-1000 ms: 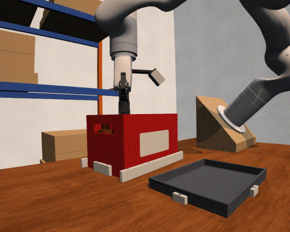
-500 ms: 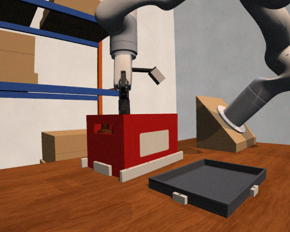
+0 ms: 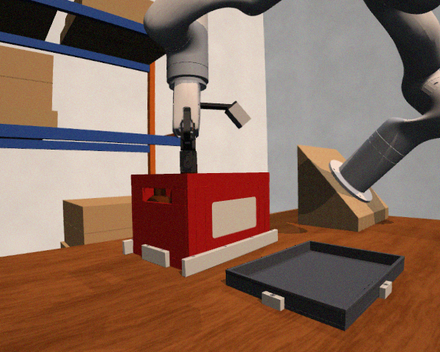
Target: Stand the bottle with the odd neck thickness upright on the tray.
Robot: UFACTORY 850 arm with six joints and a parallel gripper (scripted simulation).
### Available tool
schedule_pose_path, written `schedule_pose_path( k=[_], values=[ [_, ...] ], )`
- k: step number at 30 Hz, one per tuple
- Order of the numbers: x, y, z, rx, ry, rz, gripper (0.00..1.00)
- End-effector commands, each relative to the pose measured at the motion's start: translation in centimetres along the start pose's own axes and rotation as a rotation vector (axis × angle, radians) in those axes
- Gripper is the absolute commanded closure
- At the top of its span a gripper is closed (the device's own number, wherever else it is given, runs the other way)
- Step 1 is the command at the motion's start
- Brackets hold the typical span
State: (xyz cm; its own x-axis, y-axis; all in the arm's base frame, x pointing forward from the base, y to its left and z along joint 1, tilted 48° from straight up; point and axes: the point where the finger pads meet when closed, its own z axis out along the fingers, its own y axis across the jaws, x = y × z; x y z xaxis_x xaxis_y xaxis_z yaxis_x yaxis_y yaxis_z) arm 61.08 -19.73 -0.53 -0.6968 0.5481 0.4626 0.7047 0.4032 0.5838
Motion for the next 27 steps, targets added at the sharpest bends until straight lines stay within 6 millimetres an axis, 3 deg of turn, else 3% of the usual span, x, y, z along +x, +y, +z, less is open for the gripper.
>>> schedule_pose_path(
  k=[1,27],
  values=[
    [-0.1,0.0,-0.2,-0.001,-0.002,-0.001,1.00],
    [-0.1,0.0,-1.8,-0.001,-0.002,-0.001,1.00]
  ],
)
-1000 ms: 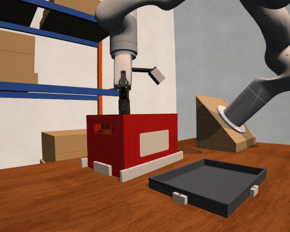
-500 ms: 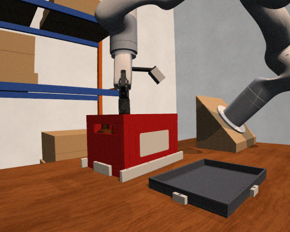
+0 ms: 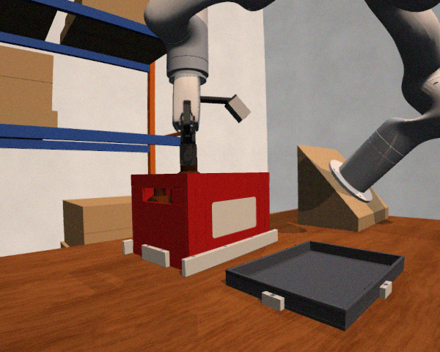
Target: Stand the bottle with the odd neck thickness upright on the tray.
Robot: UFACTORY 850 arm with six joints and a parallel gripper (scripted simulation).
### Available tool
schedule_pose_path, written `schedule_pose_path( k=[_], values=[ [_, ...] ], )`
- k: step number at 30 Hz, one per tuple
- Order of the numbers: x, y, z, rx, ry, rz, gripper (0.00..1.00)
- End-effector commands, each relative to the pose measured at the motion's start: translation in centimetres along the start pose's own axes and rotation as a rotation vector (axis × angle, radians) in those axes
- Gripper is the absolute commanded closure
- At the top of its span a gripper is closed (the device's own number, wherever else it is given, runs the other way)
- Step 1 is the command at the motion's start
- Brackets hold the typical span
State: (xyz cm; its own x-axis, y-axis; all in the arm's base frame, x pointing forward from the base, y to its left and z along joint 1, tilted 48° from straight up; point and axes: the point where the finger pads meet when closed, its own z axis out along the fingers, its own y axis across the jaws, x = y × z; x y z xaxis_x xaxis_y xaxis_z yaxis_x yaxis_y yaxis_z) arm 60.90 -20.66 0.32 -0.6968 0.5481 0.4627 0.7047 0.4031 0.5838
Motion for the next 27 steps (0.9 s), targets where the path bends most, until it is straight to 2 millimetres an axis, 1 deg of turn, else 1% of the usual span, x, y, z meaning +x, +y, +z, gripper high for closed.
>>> schedule_pose_path(
  k=[1,9,27],
  values=[
    [-0.1,0.0,-0.6,-0.001,-0.002,-0.001,1.00],
    [-0.1,0.0,-1.6,-0.001,-0.002,-0.001,1.00],
    [-0.1,0.0,-2.8,-0.001,-0.002,-0.001,1.00]
  ],
)
